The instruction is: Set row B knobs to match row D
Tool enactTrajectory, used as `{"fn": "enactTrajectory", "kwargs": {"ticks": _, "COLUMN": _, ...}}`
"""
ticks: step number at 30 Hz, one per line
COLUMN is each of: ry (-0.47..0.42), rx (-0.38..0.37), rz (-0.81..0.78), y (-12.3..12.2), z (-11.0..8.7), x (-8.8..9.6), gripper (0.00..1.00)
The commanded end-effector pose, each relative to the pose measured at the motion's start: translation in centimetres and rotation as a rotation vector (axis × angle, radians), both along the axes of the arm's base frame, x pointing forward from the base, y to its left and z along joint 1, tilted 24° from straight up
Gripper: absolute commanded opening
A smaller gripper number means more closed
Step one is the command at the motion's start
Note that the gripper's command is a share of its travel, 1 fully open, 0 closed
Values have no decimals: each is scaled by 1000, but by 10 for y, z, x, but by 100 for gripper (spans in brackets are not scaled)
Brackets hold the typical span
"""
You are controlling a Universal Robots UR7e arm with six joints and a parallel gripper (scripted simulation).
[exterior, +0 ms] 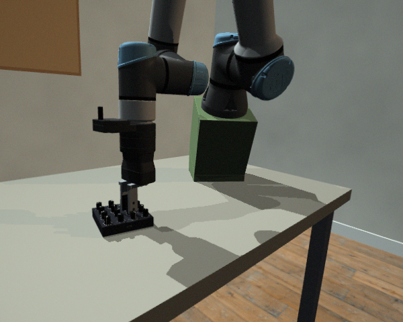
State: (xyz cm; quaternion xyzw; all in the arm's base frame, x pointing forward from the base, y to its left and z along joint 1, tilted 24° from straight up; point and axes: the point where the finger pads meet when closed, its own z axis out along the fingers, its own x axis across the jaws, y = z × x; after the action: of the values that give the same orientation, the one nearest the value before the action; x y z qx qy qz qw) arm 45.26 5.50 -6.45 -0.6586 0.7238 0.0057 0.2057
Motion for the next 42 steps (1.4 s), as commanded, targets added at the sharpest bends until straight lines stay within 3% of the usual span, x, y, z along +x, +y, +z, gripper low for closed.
{"fn": "enactTrajectory", "kwargs": {"ticks": 1, "ry": 0, "rx": -1, "rz": 0, "y": 1, "z": 0, "x": -1, "gripper": 46}}
{"fn": "enactTrajectory", "kwargs": {"ticks": 10, "ry": 1, "rx": 0, "rz": -1, "y": 0, "z": 3, "x": -2, "gripper": 46}}
{"fn": "enactTrajectory", "kwargs": {"ticks": 27, "ry": 0, "rx": 0, "rz": -1, "y": -10, "z": 34, "x": -12, "gripper": 46}}
{"fn": "enactTrajectory", "kwargs": {"ticks": 42, "ry": 0, "rx": 0, "rz": 0, "y": -10, "z": 35, "x": -12, "gripper": 46}}
